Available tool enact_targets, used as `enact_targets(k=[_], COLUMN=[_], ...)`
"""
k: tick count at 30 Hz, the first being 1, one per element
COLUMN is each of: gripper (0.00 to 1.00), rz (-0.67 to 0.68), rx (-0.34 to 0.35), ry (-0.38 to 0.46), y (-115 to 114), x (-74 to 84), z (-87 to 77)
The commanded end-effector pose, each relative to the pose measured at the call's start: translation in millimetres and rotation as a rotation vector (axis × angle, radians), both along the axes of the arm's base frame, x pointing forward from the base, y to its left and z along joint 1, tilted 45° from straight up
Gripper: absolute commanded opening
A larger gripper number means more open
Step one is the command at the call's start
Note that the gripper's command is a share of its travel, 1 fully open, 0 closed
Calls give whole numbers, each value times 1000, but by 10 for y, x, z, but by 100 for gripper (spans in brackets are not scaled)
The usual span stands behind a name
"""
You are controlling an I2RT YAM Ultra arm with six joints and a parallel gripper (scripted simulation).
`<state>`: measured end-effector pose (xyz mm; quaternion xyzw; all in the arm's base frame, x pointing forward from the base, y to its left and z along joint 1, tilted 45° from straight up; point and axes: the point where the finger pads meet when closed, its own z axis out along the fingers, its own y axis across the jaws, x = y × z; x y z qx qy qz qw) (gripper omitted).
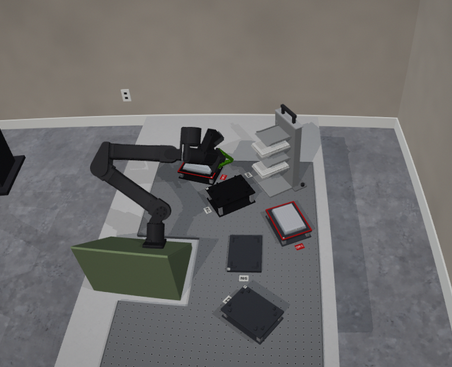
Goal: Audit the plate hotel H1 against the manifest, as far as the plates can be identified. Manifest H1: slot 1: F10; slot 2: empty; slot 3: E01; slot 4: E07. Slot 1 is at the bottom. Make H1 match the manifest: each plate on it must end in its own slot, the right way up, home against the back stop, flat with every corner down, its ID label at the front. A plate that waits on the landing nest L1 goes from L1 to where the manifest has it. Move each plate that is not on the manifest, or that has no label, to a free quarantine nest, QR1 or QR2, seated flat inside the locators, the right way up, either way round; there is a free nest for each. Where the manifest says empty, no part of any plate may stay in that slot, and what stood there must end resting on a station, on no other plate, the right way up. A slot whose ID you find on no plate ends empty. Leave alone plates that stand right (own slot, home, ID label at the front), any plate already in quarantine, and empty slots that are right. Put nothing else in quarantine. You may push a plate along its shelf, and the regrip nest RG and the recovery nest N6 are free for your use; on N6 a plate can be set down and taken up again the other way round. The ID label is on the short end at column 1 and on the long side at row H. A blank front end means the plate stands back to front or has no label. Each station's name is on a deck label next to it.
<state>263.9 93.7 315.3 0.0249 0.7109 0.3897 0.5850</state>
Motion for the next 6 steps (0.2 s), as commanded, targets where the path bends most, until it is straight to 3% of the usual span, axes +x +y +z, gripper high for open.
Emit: enact_targets(k=[1, 6], gripper=[0, 0], rz=[-3, -3], rx=[0, 0], ry=[-9, -9], y=[-8, -8], x=[-4, -4], z=[28, 28])
